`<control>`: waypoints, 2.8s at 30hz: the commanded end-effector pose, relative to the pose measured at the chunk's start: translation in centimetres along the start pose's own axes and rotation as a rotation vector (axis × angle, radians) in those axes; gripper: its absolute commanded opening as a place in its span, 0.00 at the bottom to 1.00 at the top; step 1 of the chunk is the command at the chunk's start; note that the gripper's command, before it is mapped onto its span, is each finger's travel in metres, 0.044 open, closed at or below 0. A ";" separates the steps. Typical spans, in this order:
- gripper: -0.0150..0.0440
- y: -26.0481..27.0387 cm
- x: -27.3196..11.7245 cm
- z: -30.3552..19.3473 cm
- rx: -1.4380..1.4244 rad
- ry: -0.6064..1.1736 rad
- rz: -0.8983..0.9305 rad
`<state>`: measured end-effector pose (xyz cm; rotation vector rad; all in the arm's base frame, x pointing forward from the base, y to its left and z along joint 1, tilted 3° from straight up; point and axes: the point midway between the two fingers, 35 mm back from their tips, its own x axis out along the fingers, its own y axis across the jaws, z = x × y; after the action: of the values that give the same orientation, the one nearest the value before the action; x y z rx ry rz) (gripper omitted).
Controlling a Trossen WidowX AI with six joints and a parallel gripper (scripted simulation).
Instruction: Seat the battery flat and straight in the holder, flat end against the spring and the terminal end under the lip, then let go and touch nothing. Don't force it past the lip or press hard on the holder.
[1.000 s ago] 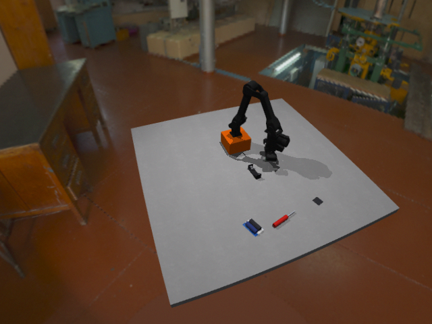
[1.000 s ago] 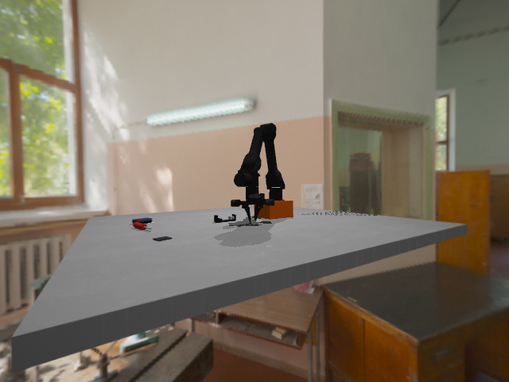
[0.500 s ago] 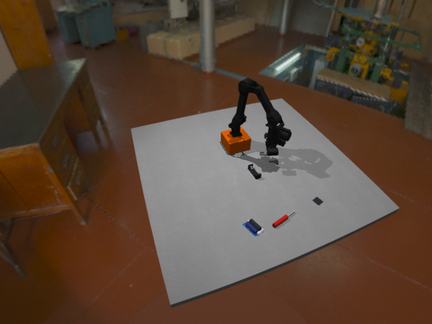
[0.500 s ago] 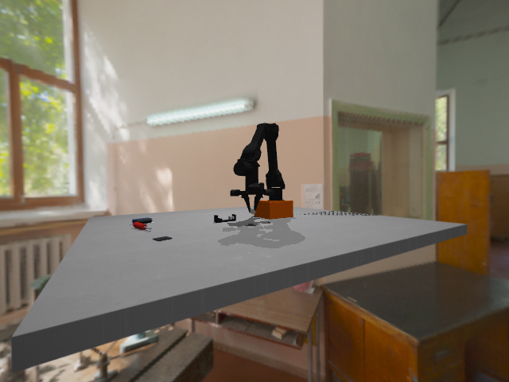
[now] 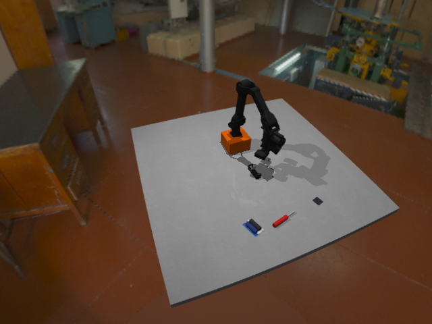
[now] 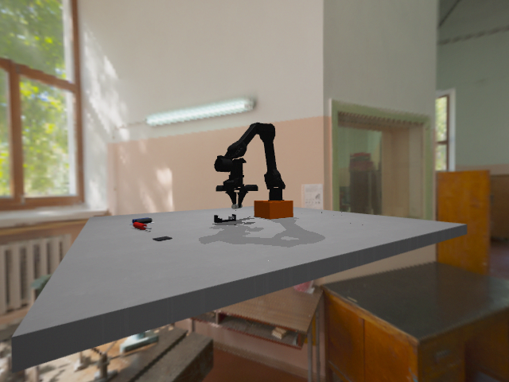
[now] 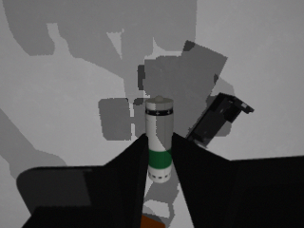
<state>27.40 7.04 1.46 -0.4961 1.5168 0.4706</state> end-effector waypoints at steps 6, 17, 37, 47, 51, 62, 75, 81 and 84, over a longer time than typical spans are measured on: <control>0.37 -6.5 -1.1 -1.6 0.457 0.006 -0.010; 0.37 -7.8 -1.3 -2.1 0.554 0.006 -0.007; 0.37 -8.0 2.5 -1.8 0.547 -0.226 -0.076; 0.37 -8.0 2.8 -1.8 0.545 -0.258 -0.089; 0.37 -8.0 3.1 -1.8 0.545 -0.283 -0.096; 0.37 -7.9 3.7 -2.0 0.543 -0.348 -0.115; 0.37 -7.7 4.2 -2.4 0.539 -0.426 -0.138; 0.37 -7.6 4.4 -2.6 0.537 -0.461 -0.149; 0.37 -7.5 4.5 -2.7 0.536 -0.478 -0.154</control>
<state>29.76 -0.75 -2.89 -0.0643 1.0961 0.0339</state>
